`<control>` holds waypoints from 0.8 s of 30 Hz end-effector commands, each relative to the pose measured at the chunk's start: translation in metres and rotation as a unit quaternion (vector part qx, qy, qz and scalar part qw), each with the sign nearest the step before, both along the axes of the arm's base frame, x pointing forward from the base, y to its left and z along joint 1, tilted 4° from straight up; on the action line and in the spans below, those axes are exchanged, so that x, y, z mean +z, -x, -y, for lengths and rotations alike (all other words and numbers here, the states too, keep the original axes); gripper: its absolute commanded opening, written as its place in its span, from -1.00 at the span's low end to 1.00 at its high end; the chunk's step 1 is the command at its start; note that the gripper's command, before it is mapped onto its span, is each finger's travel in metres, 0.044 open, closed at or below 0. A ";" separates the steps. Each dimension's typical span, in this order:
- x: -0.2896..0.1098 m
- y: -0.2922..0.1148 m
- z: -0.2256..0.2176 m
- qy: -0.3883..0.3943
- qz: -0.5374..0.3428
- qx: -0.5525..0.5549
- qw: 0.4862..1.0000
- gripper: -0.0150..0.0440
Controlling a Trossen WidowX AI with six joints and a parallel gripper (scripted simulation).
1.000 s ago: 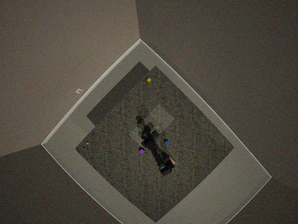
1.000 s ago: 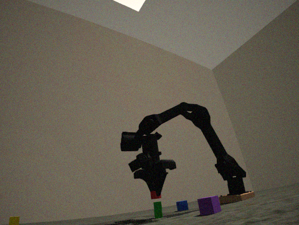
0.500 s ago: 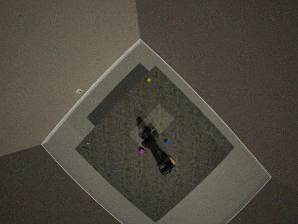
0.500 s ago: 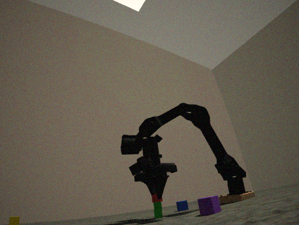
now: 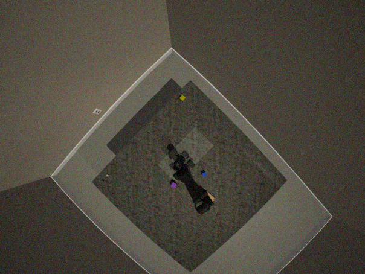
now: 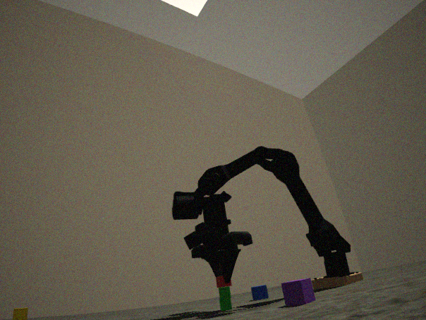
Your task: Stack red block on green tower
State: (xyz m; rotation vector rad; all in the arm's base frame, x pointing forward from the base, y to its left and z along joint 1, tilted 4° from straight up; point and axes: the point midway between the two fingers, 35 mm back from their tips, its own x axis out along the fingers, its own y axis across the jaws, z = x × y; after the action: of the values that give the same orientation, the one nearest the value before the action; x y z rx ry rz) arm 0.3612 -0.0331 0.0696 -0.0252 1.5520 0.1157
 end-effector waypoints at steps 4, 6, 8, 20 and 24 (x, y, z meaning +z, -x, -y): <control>0.000 0.000 0.000 0.000 0.000 0.000 1.000 0.04; 0.000 0.000 0.000 0.000 0.000 0.000 1.000 0.22; 0.000 0.000 0.000 0.000 0.000 0.000 1.000 0.40; 0.000 0.000 0.000 0.000 0.000 0.000 1.000 1.00; 0.000 0.000 0.000 0.000 0.000 0.000 1.000 1.00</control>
State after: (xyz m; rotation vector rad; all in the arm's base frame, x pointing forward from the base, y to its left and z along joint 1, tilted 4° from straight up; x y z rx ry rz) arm 0.3611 -0.0331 0.0695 -0.0251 1.5525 0.1157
